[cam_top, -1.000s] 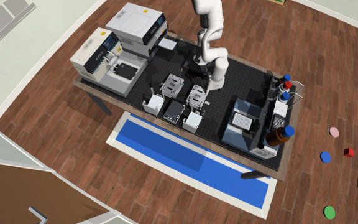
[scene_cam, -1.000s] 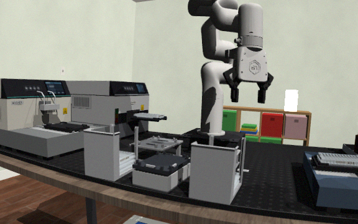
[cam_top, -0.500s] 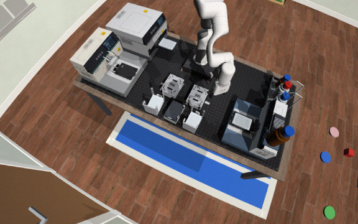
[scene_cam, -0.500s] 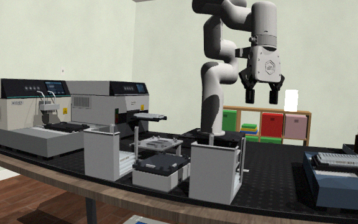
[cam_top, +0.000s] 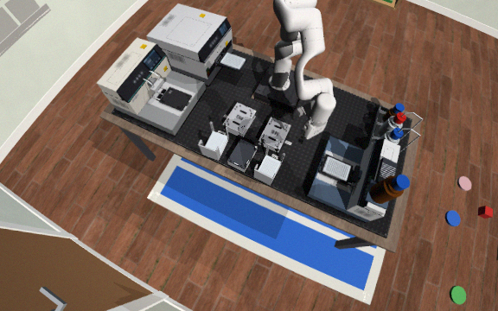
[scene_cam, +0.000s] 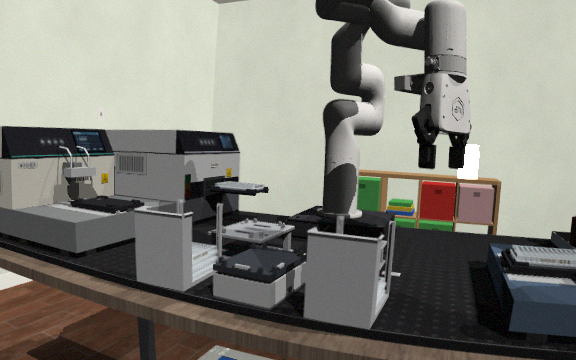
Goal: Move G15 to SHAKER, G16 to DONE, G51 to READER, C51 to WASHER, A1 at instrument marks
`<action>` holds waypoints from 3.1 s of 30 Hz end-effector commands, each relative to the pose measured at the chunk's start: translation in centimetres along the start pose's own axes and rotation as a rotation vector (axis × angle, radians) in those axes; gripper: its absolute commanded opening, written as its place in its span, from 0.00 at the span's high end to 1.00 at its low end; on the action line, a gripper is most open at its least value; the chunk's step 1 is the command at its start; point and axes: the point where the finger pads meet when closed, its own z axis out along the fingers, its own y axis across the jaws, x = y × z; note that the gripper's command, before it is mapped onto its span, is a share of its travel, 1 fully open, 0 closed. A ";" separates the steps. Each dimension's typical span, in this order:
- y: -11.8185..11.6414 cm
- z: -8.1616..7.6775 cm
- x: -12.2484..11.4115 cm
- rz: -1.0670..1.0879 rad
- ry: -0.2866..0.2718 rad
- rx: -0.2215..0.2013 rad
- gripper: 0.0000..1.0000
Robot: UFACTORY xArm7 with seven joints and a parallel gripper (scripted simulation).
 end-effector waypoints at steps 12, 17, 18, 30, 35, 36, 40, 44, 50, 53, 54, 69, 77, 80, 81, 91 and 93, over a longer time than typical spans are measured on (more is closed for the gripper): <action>1.4 -0.2 -4.5 -0.203 -0.003 -0.001 0.00; 1.9 -0.2 -5.4 -0.203 -0.004 -0.001 0.00; 2.1 -0.2 -5.7 -0.203 -0.004 -0.001 0.00; 3.6 -0.2 -8.4 -0.243 -0.004 -0.001 0.00; 4.3 -0.2 -9.5 -0.399 -0.004 -0.001 0.00; 4.5 -0.2 -9.8 -0.399 -0.004 -0.001 0.00; 5.2 -0.2 -10.9 -0.399 -0.004 -0.001 0.00; 5.8 -0.2 -12.1 -0.399 -0.004 -0.001 0.00; 6.4 -0.2 -13.1 -0.399 -0.004 -0.001 0.00; 7.0 -0.3 -13.9 -0.519 -0.004 -0.001 0.00; 7.1 -0.3 -14.2 -0.559 -0.004 -0.001 0.00; 9.4 -0.3 -17.9 -0.595 -0.005 -0.001 0.00; 9.5 -0.3 -18.0 -0.595 -0.005 -0.001 0.00; 9.5 -0.3 -18.0 -0.595 -0.005 -0.001 0.00; 9.5 -0.3 -18.0 -0.595 -0.005 -0.001 0.00; 9.5 -0.3 -18.0 -0.595 -0.005 -0.001 0.00; 9.5 -0.3 -18.0 -0.595 -0.005 -0.001 0.00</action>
